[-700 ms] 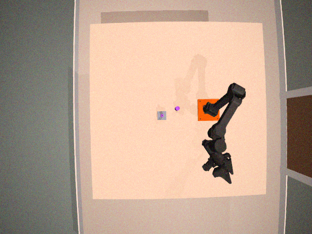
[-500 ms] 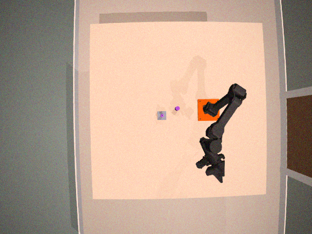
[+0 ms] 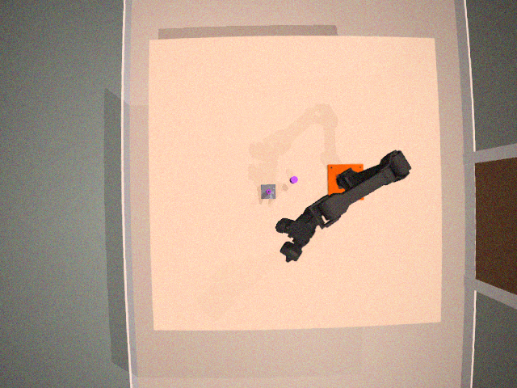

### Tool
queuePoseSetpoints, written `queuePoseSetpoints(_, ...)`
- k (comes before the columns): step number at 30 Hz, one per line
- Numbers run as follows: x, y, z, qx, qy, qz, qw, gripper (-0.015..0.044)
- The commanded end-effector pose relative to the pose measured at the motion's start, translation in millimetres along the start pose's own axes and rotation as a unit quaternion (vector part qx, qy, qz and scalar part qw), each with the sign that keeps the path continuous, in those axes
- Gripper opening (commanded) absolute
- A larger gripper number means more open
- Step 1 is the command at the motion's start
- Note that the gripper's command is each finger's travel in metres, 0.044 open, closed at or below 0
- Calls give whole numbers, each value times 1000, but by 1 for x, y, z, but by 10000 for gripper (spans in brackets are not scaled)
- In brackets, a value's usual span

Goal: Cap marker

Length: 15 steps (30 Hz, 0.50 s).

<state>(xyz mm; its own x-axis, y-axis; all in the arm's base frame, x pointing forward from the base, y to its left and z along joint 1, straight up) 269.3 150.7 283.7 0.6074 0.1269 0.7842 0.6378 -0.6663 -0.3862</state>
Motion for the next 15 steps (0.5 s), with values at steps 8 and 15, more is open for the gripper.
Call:
queuePoseSetpoints(8,-66,103,-62,-221,-228,-29,948,249)
queuePoseSetpoints(15,-119,125,-125,-229,-435,-15,871,249)
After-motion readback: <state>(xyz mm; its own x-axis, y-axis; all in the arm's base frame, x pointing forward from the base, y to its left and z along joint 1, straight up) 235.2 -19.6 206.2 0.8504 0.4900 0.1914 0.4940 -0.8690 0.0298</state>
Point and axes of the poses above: the point midway between the two fingers, 35 mm back from their tips, its own z axis out along the fingers, its own x axis across the jaws, y = z × x, the point moved 6 cm from there along -z, back along the fingers, and after that the axes turned 9 degrees about z, right-handed, at the moved point
